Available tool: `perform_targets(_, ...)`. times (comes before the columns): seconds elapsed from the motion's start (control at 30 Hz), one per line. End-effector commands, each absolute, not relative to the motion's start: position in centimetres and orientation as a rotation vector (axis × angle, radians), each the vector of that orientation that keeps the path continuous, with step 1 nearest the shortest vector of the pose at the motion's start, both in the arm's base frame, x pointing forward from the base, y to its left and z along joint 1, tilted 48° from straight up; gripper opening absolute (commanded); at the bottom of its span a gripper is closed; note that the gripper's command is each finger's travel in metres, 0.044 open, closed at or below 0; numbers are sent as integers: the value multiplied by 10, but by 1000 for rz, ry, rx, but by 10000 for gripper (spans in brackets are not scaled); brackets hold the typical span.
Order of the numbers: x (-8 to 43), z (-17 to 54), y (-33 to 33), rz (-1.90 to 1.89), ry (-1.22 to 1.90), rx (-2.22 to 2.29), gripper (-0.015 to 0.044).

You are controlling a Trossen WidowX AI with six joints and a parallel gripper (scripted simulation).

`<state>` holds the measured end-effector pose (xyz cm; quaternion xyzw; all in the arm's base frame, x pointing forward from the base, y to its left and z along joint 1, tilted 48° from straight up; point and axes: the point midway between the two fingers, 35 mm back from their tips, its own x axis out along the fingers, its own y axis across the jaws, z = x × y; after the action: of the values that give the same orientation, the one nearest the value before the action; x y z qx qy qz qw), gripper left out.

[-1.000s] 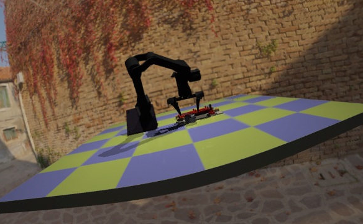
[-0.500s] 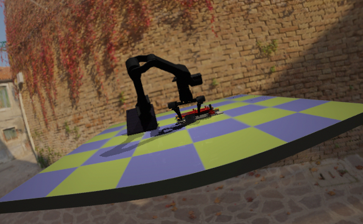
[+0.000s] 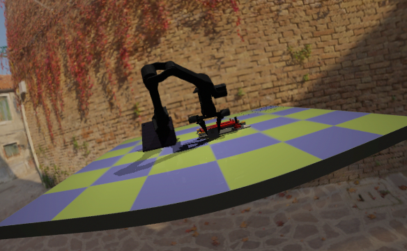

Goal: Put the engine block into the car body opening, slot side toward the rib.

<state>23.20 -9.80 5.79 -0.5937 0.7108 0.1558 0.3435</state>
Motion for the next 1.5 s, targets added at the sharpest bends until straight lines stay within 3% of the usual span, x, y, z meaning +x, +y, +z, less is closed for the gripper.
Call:
perform_targets(0.0,232,58,-99,406,1849,-1549,170)
perform_targets(0.27,236,66,-88,412,1843,-1547,0)
perform_targets(1.47,240,141,-5,414,1848,-1545,0)
